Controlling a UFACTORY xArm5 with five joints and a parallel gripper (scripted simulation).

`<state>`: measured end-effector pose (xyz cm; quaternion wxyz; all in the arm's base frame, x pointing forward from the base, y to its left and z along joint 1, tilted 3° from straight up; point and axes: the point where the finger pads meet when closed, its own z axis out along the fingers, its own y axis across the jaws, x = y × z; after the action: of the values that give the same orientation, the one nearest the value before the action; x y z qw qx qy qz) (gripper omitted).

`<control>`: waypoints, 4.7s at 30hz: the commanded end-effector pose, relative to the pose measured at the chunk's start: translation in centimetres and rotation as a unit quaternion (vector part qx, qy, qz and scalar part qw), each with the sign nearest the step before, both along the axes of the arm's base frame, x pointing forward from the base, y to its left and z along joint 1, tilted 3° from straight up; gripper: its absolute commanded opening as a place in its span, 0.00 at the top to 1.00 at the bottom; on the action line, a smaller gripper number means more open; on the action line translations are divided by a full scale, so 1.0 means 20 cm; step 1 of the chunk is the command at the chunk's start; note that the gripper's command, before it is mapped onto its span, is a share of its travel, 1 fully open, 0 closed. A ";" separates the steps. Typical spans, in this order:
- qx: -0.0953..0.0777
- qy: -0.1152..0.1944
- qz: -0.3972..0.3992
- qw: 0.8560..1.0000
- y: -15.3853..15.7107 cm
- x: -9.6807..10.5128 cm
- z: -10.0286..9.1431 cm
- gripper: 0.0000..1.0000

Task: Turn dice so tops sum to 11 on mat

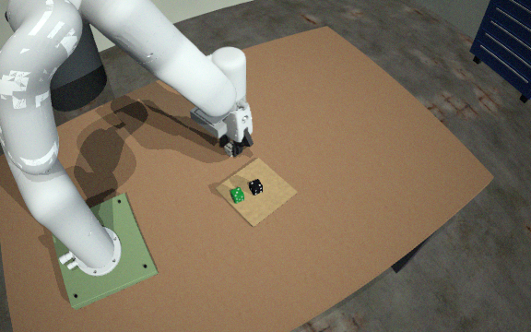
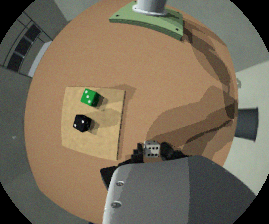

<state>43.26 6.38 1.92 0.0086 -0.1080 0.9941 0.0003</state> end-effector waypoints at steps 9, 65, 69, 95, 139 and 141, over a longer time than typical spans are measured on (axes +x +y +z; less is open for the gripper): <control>0.000 -0.002 0.000 1.000 0.00 0.01 -0.06 0.58; 0.000 -0.002 0.000 1.000 0.00 0.01 -0.06 0.79; 0.000 -0.002 0.000 1.000 0.00 0.01 -0.06 0.79; 0.000 -0.002 0.000 1.000 0.01 0.00 0.23 0.79; 0.001 -0.008 -0.191 0.982 -0.69 0.12 0.49 0.79; 0.001 -0.008 -0.191 0.982 -0.69 0.12 0.49 0.79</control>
<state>45.51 -7.42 11.64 0.0143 0.0833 0.9964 -0.0011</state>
